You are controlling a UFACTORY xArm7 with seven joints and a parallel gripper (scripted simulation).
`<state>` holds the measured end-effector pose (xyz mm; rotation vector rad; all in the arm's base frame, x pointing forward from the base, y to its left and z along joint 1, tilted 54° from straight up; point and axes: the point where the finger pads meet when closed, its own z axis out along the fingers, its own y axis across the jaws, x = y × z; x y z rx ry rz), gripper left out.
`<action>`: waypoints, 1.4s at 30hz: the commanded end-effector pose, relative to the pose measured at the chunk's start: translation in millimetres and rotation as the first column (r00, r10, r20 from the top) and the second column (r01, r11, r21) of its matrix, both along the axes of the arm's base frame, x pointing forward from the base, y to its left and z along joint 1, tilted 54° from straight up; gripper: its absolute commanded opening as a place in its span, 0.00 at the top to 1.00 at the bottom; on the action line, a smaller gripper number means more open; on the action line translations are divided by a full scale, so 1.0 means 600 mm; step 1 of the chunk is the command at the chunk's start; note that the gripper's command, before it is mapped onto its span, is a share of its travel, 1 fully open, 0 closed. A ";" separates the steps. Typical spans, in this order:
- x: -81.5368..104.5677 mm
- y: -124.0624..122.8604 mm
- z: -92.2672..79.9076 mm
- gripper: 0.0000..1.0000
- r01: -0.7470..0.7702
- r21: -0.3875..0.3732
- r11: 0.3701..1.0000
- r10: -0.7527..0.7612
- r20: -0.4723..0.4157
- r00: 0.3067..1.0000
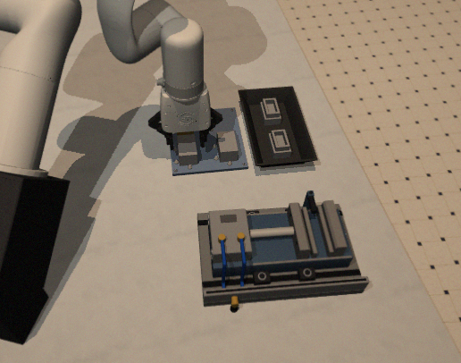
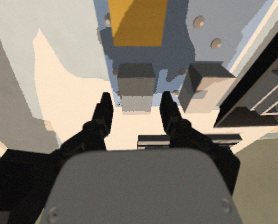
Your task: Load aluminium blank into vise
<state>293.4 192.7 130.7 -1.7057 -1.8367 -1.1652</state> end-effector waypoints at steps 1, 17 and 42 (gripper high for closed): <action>0.002 0.002 -0.001 0.31 0.002 0.001 1.000 -0.002 0.001 1.000; 0.005 0.011 -0.008 0.31 0.002 0.001 1.000 -0.002 0.001 1.000; 0.007 0.017 -0.013 0.31 0.002 0.000 1.000 -0.002 0.001 1.000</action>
